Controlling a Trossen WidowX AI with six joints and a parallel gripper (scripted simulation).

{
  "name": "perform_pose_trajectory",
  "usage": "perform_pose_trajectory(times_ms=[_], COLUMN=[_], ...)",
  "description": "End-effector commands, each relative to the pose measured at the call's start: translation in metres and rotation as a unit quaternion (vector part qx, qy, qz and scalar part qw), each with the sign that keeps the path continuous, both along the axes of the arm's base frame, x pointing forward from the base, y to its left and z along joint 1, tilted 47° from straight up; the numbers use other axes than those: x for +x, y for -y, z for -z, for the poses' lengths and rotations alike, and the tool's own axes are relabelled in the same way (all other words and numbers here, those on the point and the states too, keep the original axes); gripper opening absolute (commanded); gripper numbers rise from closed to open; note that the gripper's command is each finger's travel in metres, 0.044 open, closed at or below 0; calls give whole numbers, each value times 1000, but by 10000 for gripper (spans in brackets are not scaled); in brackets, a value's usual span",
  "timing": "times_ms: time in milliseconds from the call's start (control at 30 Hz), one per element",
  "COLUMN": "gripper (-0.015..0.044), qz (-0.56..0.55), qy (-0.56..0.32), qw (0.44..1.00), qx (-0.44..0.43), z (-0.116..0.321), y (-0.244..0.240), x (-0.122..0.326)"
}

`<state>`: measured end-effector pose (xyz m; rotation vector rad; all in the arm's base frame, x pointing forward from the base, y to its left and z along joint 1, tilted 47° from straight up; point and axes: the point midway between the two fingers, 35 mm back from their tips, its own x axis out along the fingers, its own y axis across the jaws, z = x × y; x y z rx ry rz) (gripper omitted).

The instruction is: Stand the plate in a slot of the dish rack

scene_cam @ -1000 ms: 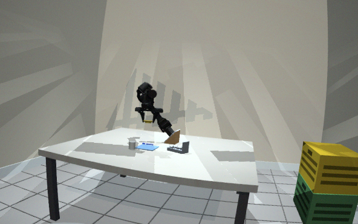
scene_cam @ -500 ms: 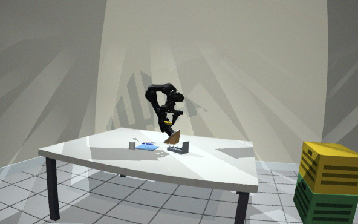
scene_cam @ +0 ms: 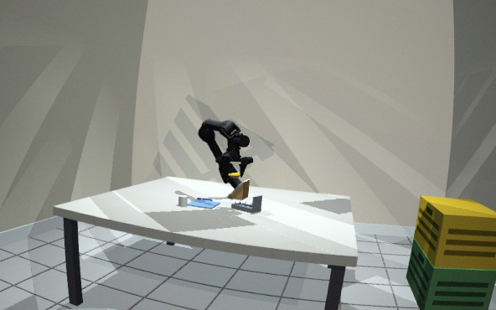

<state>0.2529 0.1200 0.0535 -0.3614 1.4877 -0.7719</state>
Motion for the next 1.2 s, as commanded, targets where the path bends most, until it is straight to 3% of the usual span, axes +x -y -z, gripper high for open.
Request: perform_pose_trajectory(times_ms=[0,600,1167], gripper=[0,0,0], qz=[-7,-83,-210], qy=[-34,-157,-177], qw=[999,961,885], qx=[30,210,375], z=[7,42,66], y=[7,33,50], x=[-2,-8,-10])
